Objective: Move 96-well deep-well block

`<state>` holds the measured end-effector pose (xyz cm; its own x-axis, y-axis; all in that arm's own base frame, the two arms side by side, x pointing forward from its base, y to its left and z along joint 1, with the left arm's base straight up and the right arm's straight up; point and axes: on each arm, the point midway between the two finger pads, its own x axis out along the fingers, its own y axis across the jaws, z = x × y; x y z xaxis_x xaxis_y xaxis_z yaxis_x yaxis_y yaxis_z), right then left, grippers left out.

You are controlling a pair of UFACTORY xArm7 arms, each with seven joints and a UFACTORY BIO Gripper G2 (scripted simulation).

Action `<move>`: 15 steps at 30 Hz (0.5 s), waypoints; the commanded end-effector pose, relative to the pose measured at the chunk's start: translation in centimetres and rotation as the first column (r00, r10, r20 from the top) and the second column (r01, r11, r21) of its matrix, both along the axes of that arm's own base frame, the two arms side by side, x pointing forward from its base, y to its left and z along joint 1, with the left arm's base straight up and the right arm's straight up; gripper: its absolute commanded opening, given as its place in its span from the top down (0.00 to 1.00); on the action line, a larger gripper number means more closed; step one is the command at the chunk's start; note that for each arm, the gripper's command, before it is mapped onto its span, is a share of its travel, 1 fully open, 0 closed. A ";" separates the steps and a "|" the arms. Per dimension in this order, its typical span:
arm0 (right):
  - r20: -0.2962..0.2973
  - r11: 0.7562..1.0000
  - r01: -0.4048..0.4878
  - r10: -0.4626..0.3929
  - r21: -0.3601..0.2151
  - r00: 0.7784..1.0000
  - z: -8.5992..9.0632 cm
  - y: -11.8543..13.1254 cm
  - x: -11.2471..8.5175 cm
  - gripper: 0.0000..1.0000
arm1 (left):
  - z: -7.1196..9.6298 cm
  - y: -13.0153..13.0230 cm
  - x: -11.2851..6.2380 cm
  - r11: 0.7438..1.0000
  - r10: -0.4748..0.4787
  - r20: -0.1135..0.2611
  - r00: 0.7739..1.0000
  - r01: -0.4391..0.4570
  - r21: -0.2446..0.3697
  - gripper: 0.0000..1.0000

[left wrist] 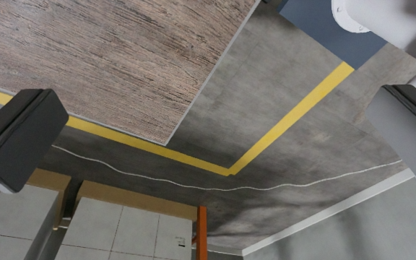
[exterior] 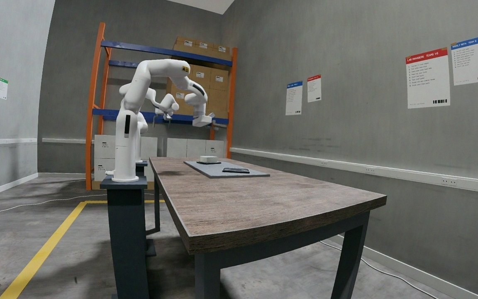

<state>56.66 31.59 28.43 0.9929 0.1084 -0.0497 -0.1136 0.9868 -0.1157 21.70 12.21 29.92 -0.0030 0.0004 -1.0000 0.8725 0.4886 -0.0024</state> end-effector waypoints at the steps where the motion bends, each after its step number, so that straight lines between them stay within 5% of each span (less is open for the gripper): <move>1: 0.019 0.999 0.019 -0.020 0.028 1.000 0.7 1.8 -1.2 0.63 | 0.1 0.0 0.1 1.000 0.000 0.003 1.000 0.000 0.000 0.00; 15: 0.040 0.988 0.093 -0.098 0.124 0.994 1.6 5.5 -4.4 0.63 | 0.1 0.0 0.1 1.000 0.000 0.003 1.000 0.000 0.000 0.00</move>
<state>53.31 35.92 29.53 0.9989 0.0455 -0.0105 -0.0458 0.9983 -0.0356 21.70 12.21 29.92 -0.0030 0.0004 -1.0000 0.8725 0.4886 -0.0024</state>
